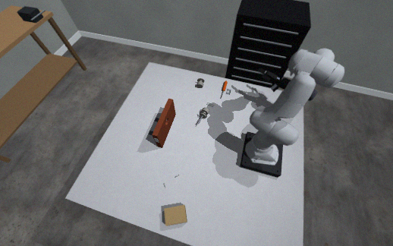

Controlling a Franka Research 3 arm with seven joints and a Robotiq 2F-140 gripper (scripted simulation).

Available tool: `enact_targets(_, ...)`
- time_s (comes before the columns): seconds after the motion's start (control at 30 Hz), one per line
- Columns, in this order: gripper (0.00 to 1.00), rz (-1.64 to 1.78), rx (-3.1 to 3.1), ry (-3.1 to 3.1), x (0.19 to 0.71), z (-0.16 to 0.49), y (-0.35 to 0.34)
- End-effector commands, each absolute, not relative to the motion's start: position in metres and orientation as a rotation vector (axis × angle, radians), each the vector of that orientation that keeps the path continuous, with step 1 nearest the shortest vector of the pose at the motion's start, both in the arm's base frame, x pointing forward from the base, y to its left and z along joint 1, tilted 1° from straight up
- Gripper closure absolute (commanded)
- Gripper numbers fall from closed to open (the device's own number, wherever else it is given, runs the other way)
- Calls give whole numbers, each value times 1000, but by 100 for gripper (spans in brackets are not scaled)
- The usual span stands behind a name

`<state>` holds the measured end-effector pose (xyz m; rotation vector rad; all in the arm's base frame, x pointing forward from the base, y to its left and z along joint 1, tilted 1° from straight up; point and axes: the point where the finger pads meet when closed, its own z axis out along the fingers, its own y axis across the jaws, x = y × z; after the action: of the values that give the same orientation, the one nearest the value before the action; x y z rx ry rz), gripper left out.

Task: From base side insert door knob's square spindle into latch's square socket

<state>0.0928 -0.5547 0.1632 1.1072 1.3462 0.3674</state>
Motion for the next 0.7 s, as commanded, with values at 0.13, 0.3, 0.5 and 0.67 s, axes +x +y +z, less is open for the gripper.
enact_targets(0.13,0,367,1107,1346,93,163,-555)
enact_targets(0.3,0,367,1107,1346,93,163,-555)
enact_targets(0.5,0,367,1107,1346,93,163,-555)
enact_targets(0.67,0,391,1064,1409,115,162,-545)
